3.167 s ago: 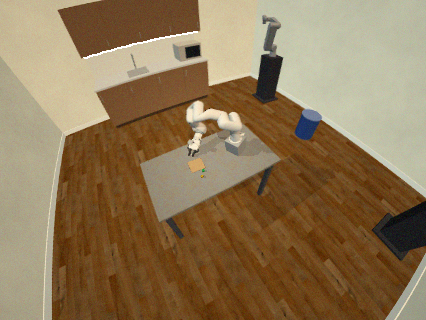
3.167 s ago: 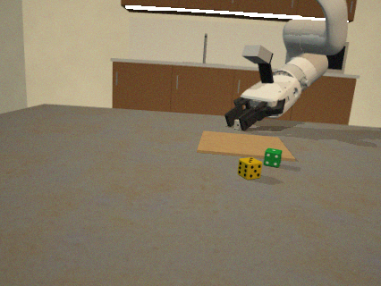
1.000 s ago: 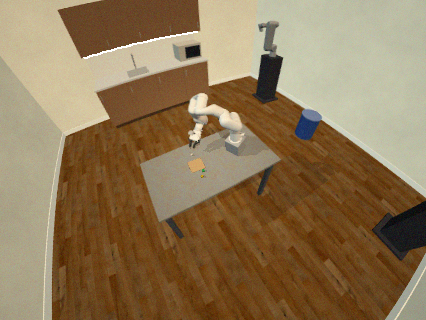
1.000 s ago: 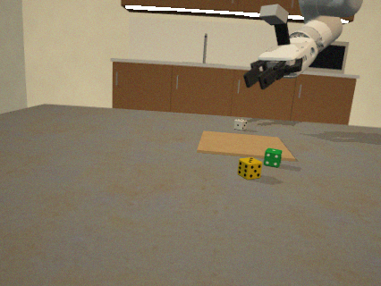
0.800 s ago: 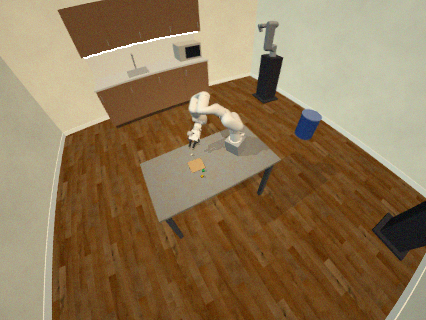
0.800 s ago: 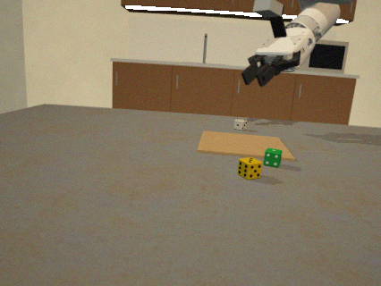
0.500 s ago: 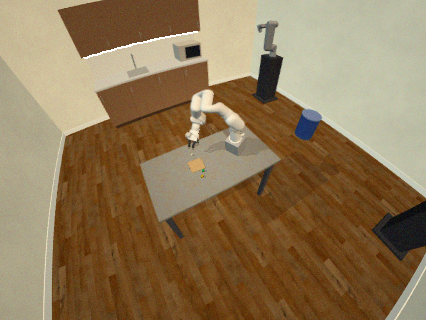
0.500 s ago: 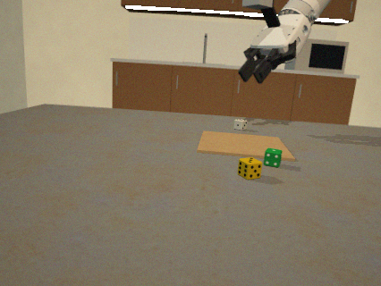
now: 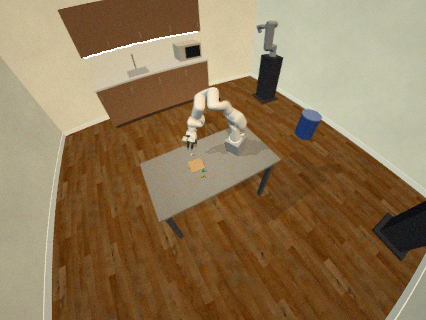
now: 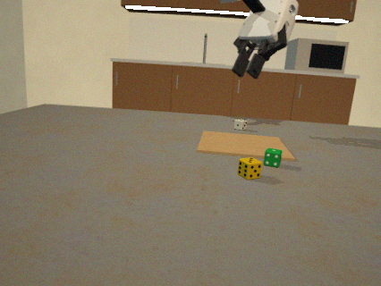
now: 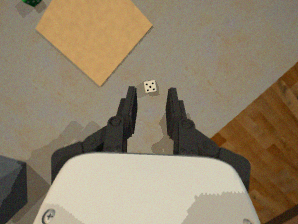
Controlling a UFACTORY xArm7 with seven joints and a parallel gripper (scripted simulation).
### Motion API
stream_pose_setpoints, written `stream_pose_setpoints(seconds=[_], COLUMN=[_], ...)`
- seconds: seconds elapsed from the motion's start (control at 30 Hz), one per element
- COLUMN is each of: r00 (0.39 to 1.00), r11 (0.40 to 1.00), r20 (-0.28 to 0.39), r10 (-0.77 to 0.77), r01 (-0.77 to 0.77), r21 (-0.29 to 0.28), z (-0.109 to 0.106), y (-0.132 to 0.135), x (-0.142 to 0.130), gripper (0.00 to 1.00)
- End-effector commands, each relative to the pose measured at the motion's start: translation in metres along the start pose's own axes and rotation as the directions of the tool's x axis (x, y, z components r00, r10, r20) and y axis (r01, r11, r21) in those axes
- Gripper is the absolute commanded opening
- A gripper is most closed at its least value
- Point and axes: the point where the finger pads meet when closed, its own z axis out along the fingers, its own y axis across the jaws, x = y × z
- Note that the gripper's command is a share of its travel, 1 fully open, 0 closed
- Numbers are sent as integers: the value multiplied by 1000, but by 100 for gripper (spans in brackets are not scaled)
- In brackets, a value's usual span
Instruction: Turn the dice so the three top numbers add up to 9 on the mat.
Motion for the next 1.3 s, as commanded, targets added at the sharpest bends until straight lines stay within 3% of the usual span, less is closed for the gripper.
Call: stream_pose_setpoints(seconds=[0.0, 0.4, 0.8, 0.83, 1.27], r00=[985, 924, 897, 897, 898], r11=[1000, 1000, 1000, 1000, 1000], r20=[170, 382, 441, 441, 439], r10=[11, 7, 7, 7, 0], r01=[-14, -14, -12, -12, -6], r21=[13, 17, 10, 10, 12], z=[1, -1, -1, -1, -1], y=[-1, 0, 0, 0, 1], x=[6, 22, 26, 26, 26], gripper=[36, 36, 36, 100, 100])
